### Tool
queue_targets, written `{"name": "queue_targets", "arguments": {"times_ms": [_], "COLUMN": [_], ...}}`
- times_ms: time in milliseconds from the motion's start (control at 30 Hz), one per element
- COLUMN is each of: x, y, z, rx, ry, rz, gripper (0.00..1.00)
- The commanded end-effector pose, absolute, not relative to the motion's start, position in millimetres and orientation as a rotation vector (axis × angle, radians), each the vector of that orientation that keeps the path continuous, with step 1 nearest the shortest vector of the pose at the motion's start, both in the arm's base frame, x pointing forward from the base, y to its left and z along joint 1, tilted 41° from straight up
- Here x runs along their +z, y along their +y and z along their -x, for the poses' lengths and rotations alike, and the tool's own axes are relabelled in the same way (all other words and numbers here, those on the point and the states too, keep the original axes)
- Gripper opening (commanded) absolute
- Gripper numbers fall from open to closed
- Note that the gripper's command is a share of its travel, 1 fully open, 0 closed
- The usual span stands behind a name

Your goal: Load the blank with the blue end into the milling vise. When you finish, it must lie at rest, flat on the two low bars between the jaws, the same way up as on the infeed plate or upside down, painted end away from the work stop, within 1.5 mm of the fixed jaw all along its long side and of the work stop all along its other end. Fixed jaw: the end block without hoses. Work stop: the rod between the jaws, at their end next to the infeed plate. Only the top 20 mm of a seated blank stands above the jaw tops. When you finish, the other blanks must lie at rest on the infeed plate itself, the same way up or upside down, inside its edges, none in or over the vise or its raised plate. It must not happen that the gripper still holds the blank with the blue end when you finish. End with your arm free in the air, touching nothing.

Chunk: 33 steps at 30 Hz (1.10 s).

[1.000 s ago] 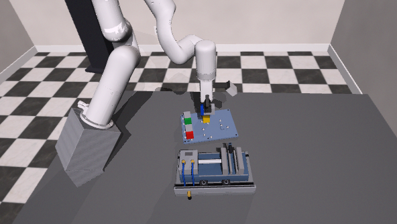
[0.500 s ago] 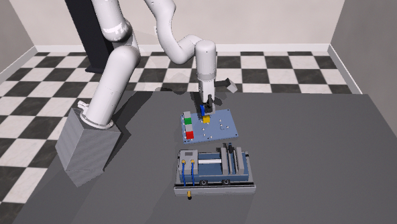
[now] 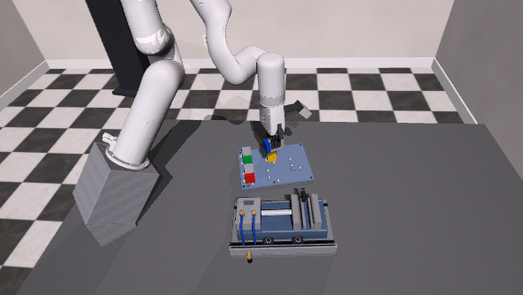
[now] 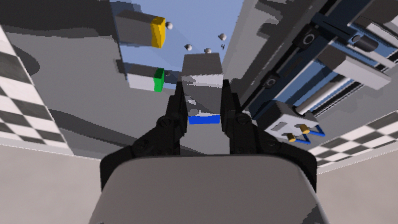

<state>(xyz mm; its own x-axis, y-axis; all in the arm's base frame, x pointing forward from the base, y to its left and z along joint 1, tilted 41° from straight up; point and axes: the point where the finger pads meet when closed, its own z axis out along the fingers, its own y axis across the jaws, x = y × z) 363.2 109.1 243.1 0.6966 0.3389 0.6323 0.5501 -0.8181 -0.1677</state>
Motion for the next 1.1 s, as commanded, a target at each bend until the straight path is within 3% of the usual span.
{"name": "queue_targets", "arguments": {"times_ms": [0, 1067], "x": [244.4, 244.4], "y": [108.9, 108.9], "z": [-363.9, -363.8], "rx": [-0.885, -0.981], "ry": [-0.793, -1.242], "rz": [2.542, 2.446], "gripper": [0.0, 0.0]}}
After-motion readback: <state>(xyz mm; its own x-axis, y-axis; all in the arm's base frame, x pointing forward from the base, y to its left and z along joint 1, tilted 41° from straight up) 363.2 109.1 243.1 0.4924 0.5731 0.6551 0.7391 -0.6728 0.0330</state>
